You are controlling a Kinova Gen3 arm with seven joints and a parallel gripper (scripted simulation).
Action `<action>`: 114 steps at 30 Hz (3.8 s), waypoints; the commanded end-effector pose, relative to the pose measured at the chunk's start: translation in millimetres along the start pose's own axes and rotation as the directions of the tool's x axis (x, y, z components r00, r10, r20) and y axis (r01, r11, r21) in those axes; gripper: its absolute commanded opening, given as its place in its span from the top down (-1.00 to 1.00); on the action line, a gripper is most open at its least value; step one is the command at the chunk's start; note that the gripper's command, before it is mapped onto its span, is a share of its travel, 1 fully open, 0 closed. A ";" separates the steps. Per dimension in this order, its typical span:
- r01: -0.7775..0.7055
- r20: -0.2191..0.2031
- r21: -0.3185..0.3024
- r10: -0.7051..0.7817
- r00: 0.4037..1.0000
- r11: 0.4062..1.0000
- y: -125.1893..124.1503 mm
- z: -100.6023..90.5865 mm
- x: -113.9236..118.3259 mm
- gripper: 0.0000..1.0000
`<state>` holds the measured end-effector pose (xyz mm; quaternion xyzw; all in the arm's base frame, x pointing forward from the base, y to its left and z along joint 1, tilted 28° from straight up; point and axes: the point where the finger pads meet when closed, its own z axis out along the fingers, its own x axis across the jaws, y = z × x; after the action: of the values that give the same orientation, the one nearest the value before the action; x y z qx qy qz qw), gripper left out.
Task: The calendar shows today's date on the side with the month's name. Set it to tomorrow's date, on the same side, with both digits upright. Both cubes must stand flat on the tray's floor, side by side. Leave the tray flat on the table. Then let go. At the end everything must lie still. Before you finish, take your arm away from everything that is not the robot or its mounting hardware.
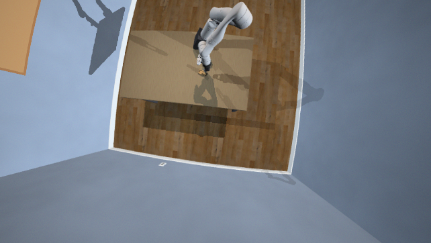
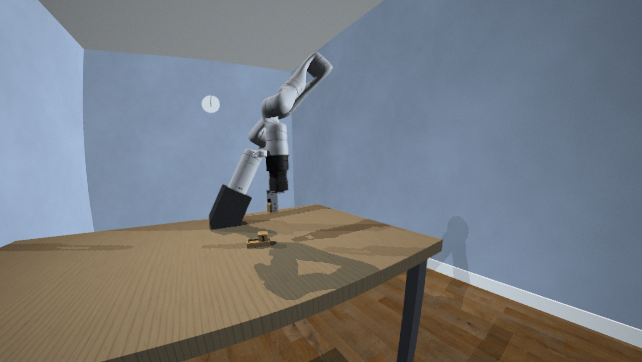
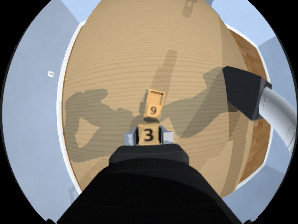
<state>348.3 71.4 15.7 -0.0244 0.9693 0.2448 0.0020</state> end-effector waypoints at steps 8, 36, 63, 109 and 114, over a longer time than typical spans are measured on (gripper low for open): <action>-0.248 -0.007 0.006 0.248 0.969 0.969 -72.0 -0.6 20.3 -0.20; -0.248 -0.007 0.006 0.248 0.969 0.969 -72.2 30.6 20.4 -0.20; -0.248 -0.007 0.006 0.248 0.969 0.969 -72.4 63.5 20.5 -0.20; -0.248 -0.007 0.006 0.248 0.969 0.969 -72.4 68.6 20.6 -0.20; -0.248 -0.007 0.006 0.248 0.969 0.969 -72.4 72.6 20.6 -0.20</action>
<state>331.6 41.0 -81.2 0.0957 0.9654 0.2407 -0.0309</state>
